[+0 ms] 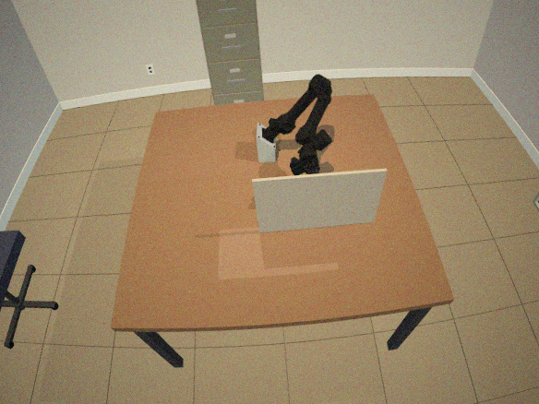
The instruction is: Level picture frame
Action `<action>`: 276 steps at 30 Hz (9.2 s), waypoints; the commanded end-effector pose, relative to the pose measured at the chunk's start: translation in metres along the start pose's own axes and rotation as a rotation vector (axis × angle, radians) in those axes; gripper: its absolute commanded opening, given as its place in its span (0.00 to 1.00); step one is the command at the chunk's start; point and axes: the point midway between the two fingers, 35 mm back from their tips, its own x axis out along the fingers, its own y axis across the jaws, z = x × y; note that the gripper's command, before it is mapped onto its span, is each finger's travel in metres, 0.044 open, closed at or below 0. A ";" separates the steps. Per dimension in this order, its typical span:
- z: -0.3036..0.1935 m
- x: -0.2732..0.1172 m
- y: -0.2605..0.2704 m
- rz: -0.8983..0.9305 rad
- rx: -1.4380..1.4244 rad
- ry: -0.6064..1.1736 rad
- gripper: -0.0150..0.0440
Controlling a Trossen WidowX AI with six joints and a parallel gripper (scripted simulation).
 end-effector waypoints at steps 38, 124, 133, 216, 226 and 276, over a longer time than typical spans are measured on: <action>-0.003 0.001 -0.006 0.025 0.002 0.013 0.25; -0.025 -0.133 0.002 0.054 0.004 0.005 0.69; -0.018 -0.183 0.020 0.093 0.031 -0.023 0.69; -0.011 -0.194 0.028 0.024 0.003 -0.054 0.69; -0.011 -0.194 0.028 0.024 0.003 -0.054 0.69; -0.004 -0.039 -0.006 0.017 -0.091 0.013 0.69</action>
